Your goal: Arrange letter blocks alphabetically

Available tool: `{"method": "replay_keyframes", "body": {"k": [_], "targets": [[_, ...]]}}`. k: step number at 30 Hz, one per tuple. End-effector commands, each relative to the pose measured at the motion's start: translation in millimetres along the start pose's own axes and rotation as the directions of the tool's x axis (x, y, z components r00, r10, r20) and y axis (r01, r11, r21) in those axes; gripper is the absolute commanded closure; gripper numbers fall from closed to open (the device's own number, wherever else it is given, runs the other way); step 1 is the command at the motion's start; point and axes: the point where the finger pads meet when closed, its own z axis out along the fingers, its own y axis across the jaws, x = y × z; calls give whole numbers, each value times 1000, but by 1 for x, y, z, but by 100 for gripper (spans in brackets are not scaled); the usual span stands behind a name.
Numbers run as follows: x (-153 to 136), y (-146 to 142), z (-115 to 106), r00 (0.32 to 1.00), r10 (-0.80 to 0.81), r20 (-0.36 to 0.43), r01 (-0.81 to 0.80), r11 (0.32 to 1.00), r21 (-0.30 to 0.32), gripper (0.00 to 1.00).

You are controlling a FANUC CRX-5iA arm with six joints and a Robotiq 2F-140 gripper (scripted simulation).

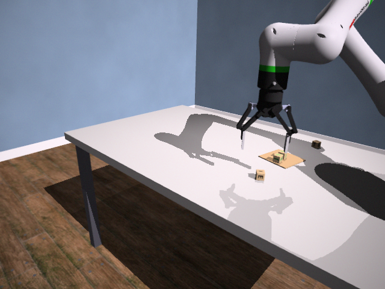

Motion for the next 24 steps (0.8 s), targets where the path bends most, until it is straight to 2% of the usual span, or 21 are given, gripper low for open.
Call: {"method": "replay_keyframes", "body": {"k": [1,2,3,24], "targets": [[0,0,0,1000,-1,0,1,1000,0,0],[0,0,0,1000,-1,0,1,1000,0,0],[0,0,0,1000,-1,0,1,1000,0,60],[0,0,0,1000,-1,0,1,1000,0,60]]}}
